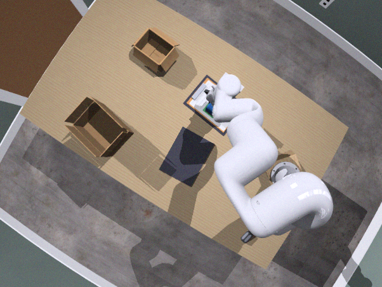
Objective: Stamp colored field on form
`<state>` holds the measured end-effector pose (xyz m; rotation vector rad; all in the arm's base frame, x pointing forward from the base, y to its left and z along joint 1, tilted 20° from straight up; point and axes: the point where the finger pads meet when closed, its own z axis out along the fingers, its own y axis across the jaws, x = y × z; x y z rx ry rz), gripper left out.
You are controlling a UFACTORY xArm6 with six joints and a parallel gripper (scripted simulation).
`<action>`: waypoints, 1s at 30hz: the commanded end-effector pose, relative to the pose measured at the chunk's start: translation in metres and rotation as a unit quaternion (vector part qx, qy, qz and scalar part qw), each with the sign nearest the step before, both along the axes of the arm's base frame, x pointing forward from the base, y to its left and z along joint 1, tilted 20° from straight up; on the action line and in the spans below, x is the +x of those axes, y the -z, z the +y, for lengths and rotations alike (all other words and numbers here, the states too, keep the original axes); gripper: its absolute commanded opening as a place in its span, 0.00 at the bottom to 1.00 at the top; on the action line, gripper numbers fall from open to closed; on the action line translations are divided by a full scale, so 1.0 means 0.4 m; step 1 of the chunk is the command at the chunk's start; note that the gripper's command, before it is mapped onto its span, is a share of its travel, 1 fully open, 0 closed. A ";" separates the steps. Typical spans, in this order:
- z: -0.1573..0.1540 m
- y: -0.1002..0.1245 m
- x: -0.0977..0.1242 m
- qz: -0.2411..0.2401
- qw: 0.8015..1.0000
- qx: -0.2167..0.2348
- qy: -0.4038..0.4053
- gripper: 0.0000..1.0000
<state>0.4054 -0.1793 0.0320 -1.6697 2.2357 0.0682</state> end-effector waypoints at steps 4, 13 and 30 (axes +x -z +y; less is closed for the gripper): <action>-0.014 -0.047 -0.008 -0.002 1.000 -0.001 0.000 0.29; -0.026 -0.093 -0.020 -0.002 1.000 -0.001 0.000 0.29; 0.349 -0.196 0.038 0.001 1.000 -0.006 -0.002 0.29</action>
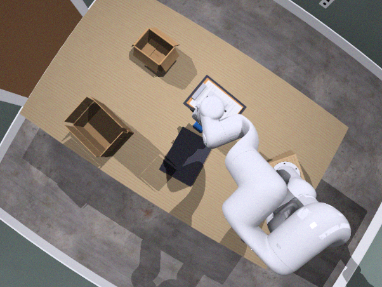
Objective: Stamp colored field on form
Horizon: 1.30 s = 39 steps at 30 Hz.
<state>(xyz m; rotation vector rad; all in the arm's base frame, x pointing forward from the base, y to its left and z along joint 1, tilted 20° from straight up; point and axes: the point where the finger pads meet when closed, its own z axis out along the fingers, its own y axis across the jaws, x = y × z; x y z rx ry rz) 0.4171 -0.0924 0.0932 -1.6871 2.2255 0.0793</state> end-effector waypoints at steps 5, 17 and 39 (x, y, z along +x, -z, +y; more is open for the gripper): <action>0.285 -0.083 0.002 -0.005 1.000 -0.004 0.006 0.29; 0.417 -0.123 0.002 -0.005 1.000 -0.003 0.006 0.29; 0.410 -0.119 0.001 -0.005 1.000 -0.003 0.006 0.29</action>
